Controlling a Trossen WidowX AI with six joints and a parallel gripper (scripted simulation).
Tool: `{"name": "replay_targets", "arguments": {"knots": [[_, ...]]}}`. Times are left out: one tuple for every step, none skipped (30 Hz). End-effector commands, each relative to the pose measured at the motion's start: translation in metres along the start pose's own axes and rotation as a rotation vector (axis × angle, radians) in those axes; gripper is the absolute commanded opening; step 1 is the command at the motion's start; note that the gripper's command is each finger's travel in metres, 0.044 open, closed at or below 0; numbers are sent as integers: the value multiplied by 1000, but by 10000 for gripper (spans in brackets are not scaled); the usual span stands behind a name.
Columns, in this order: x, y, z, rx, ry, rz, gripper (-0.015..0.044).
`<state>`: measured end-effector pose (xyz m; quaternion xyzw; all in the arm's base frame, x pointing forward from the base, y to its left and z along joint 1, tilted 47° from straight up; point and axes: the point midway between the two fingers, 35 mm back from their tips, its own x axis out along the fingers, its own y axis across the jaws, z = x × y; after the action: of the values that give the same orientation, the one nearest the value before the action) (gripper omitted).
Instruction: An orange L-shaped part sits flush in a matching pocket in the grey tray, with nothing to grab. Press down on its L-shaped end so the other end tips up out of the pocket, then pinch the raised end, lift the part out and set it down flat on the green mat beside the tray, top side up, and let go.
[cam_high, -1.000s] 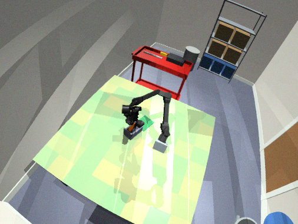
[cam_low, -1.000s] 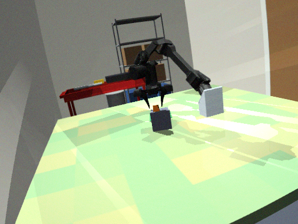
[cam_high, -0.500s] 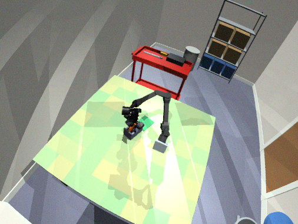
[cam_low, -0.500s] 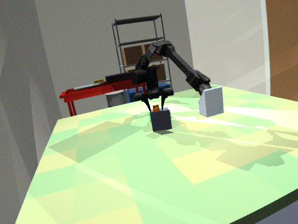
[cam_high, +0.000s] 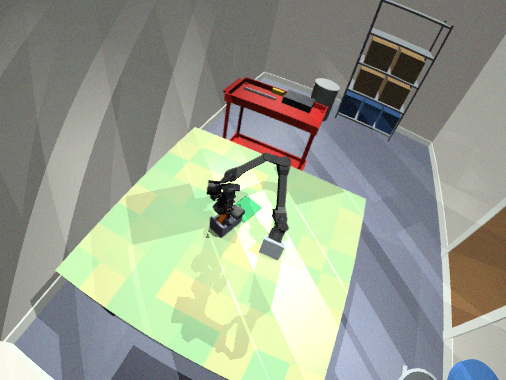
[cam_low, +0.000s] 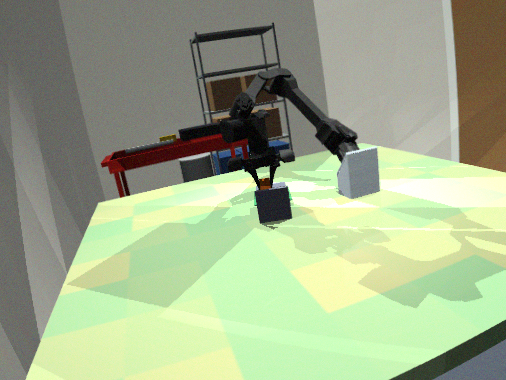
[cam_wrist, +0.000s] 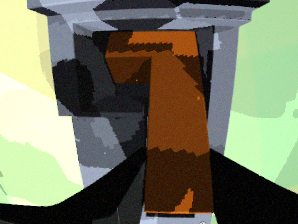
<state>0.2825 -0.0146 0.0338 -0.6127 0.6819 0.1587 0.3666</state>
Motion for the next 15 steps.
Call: {"name": "replay_targets", "arguments": {"knots": [[0, 0, 0, 2, 1, 0, 0], [0, 0, 0, 2, 1, 0, 0], [0, 0, 0, 2, 1, 0, 0], [0, 0, 0, 2, 1, 0, 0], [0, 0, 0, 2, 1, 0, 0], [0, 0, 0, 2, 1, 0, 0], [-1, 0, 0, 2, 1, 0, 0], [-1, 0, 0, 2, 1, 0, 0], [-2, 0, 0, 1, 1, 0, 0], [-4, 0, 0, 1, 1, 0, 0], [-5, 0, 0, 1, 1, 0, 0], [-7, 0, 0, 1, 1, 0, 0], [-8, 0, 0, 0, 2, 0, 0], [-10, 0, 0, 0, 2, 0, 0], [-11, 0, 0, 0, 2, 0, 0]]}}
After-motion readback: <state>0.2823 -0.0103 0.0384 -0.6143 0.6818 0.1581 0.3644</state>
